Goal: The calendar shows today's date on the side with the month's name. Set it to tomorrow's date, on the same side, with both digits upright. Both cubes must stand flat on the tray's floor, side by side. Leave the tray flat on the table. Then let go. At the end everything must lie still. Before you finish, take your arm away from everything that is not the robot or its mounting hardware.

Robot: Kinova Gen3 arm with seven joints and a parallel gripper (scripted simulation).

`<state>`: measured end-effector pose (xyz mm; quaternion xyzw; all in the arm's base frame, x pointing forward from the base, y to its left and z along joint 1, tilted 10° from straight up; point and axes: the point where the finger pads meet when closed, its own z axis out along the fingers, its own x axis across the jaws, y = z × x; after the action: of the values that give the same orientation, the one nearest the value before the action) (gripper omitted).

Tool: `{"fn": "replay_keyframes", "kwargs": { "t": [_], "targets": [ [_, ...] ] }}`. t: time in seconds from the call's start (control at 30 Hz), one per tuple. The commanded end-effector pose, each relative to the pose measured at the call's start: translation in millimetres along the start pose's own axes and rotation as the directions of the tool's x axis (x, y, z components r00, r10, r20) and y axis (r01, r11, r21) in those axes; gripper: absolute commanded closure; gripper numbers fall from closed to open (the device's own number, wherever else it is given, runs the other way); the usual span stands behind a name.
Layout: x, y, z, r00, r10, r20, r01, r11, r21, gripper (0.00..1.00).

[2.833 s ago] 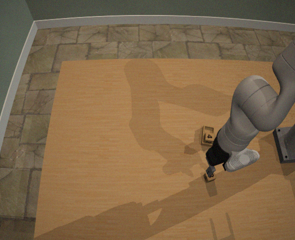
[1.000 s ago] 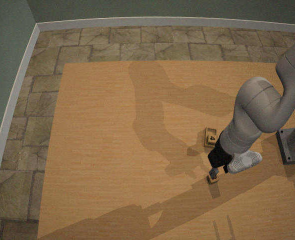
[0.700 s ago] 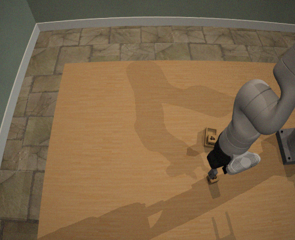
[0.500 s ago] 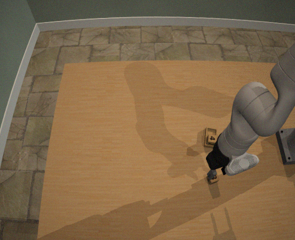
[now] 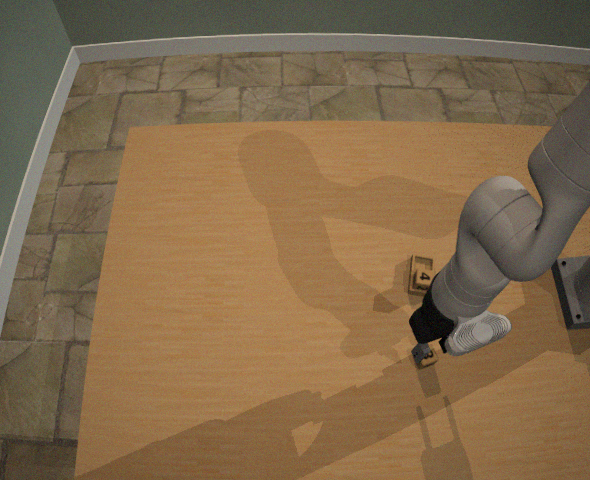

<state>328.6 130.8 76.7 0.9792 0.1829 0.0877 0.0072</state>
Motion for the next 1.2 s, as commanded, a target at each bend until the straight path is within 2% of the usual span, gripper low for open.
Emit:
{"fn": "replay_keyframes", "kwargs": {
  "t": [0.0,1.17],
  "targets": [
    [-2.4,-0.1,4.7,1.0,-0.001,0.008,0.001,1.0,-0.001,0.13],
    [-2.4,-0.1,11.1,1.0,-0.001,0.008,0.001,1.0,-0.001,0.13]
  ]
}}
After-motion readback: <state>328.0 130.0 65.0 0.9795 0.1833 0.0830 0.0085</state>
